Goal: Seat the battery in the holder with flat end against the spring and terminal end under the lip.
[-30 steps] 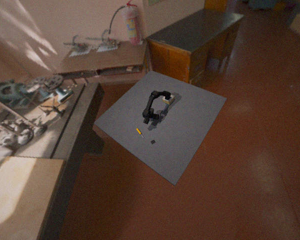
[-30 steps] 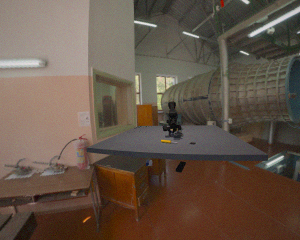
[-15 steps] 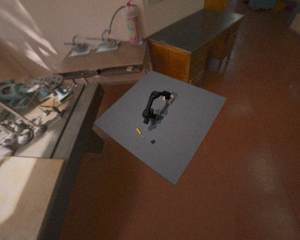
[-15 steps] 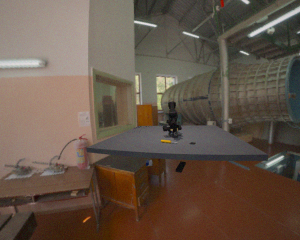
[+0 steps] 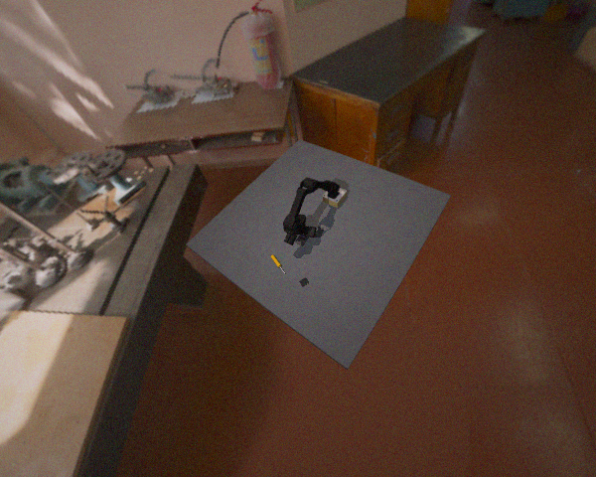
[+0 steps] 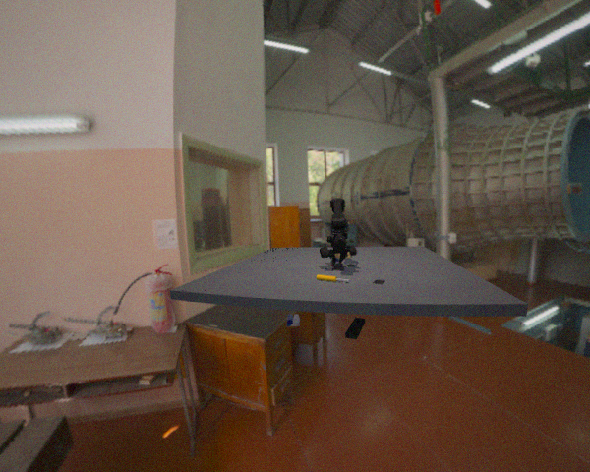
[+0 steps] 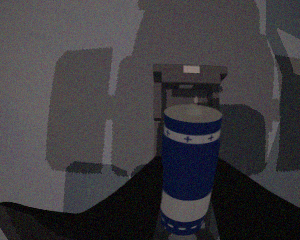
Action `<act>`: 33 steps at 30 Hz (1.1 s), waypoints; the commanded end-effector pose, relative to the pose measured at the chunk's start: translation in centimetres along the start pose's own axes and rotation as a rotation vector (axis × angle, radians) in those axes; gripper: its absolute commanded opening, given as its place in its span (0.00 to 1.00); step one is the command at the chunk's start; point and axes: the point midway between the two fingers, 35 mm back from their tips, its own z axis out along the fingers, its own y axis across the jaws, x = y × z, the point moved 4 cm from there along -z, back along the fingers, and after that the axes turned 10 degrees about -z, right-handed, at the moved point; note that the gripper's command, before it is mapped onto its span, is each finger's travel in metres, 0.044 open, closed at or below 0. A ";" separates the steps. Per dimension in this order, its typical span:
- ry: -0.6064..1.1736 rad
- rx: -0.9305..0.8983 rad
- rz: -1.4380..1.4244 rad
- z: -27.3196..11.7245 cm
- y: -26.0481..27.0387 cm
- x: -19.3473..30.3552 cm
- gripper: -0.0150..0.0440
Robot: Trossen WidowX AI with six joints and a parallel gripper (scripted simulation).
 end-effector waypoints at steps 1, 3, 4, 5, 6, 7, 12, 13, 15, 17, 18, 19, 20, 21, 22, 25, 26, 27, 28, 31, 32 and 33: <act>0.045 -0.004 0.000 -0.1 0.1 0.4 0.40; 0.054 -0.005 0.000 -0.1 0.1 0.4 0.40; 0.058 -0.005 0.000 0.0 0.1 0.4 0.40; 0.062 -0.006 0.000 0.0 0.1 0.3 0.40; 0.067 -0.006 0.000 0.0 0.1 0.3 0.40; 0.071 -0.007 0.000 0.0 0.1 0.3 0.40; 0.093 -0.009 0.000 0.1 0.1 0.2 0.40; 0.098 -0.010 0.000 0.1 0.1 0.2 0.40; 0.107 -0.011 0.000 0.2 0.1 0.1 0.40; 0.115 -0.012 -0.001 0.2 0.1 0.1 0.40; 0.120 -0.012 -0.001 0.2 0.1 0.0 0.40; 0.124 -0.013 -0.001 0.2 0.1 0.0 0.40; 0.129 -0.013 -0.001 0.3 0.1 0.0 0.40; 0.133 -0.014 -0.001 0.3 0.1 0.0 0.40; 0.137 -0.014 -0.001 0.3 0.1 -0.1 0.40; 0.151 -0.016 -0.001 0.4 0.1 -0.1 0.40; 0.155 -0.016 -0.001 0.4 0.1 -0.2 0.40; 0.160 -0.017 -0.002 0.4 0.1 -0.2 0.40; 0.164 -0.018 -0.002 0.4 0.1 -0.2 0.40; 0.177 -0.019 -0.002 0.5 0.1 -0.3 0.40; 0.182 -0.020 -0.002 0.5 0.1 -0.3 0.40; 0.186 -0.020 -0.002 0.5 0.1 -0.3 0.40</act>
